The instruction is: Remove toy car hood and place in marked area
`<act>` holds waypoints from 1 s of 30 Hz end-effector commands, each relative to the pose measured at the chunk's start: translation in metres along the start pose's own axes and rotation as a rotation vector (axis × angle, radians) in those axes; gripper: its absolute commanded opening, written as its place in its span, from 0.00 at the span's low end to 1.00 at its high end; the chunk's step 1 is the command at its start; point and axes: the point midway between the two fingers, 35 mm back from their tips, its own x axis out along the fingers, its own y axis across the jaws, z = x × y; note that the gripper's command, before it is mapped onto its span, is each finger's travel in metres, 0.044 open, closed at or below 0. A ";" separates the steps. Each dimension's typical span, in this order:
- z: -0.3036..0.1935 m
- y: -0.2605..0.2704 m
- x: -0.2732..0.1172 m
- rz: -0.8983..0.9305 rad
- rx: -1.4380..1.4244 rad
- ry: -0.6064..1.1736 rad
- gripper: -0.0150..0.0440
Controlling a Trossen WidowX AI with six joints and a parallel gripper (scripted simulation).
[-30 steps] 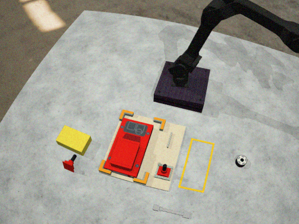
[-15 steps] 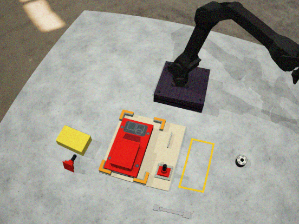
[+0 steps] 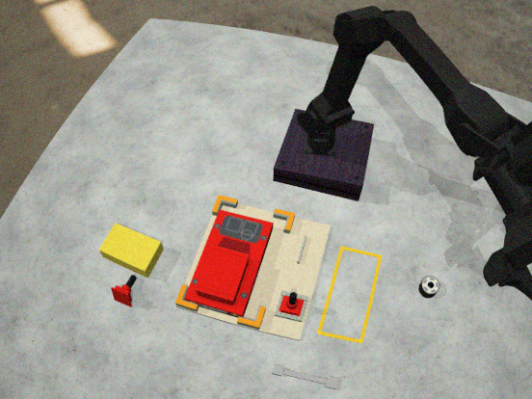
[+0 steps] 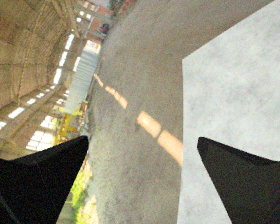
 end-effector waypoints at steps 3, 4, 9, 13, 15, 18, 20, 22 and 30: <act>0.035 -0.052 -0.006 -0.149 -0.078 -0.033 1.00; 0.041 -0.061 -0.008 -0.175 -0.091 -0.037 1.00; 0.069 -0.106 -0.021 -0.307 -0.153 -0.044 1.00; 0.089 -0.143 -0.037 -0.416 -0.198 -0.035 1.00; 0.098 -0.161 -0.045 -0.469 -0.218 -0.025 1.00; 0.110 -0.188 -0.060 -0.548 -0.244 -0.006 1.00; 0.117 -0.206 -0.072 -0.600 -0.260 0.012 1.00; 0.124 -0.223 -0.084 -0.650 -0.274 0.033 1.00; 0.141 -0.288 -0.139 -0.835 -0.310 0.149 1.00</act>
